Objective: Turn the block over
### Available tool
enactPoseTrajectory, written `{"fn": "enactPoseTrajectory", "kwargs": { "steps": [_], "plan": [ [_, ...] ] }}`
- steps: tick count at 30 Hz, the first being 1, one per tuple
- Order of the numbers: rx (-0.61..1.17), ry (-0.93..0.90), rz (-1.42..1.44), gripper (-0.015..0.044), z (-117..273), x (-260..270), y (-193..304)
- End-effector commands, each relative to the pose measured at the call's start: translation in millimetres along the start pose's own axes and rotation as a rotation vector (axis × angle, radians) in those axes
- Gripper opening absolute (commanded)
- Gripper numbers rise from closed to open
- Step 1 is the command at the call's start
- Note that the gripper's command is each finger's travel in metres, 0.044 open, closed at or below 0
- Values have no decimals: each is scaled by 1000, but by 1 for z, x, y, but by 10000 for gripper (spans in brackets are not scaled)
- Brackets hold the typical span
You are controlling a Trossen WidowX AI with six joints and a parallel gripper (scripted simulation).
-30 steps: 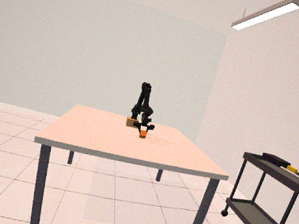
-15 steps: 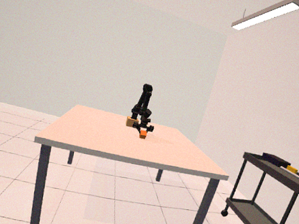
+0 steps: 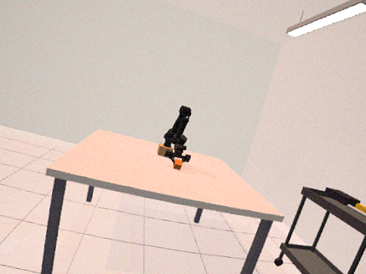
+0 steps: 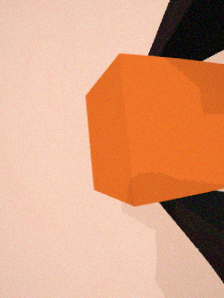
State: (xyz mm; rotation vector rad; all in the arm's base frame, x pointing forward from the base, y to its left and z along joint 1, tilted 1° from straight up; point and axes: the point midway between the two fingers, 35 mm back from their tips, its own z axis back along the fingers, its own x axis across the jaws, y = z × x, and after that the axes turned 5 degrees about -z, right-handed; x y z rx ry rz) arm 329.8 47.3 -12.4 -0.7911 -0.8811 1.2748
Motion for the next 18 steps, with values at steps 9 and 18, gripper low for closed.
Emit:
{"fn": "enactPoseTrajectory", "kwargs": {
  "steps": [9, 18],
  "plan": [
    [-13, 5, 5, 0, 2, -1, -1],
    [-13, 5, 5, 210, 2, -1, -1]
  ]
}}
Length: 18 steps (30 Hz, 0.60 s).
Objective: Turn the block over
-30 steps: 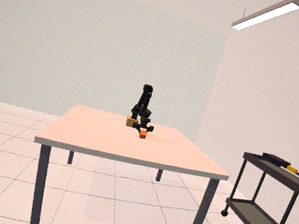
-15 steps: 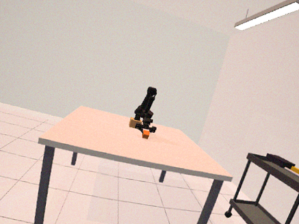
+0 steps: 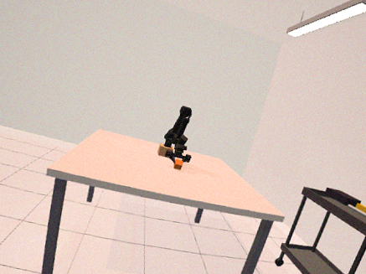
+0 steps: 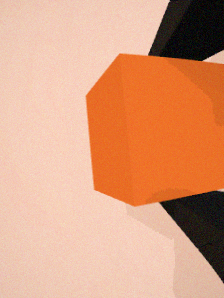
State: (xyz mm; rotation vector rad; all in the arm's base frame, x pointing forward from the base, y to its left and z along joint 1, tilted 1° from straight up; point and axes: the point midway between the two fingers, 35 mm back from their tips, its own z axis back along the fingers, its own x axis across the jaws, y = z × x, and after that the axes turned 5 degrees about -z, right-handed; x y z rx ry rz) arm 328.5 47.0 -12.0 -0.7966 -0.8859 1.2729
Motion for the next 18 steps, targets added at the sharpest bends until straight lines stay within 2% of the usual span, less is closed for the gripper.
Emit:
{"fn": "enactPoseTrajectory", "kwargs": {
  "steps": [1, 9, 18],
  "plan": [
    [-6, 5, 4, 236, 0, -1, -1],
    [-6, 5, 4, 440, 0, -1, -1],
    [-6, 5, 4, 440, 0, -1, -1]
  ]
}}
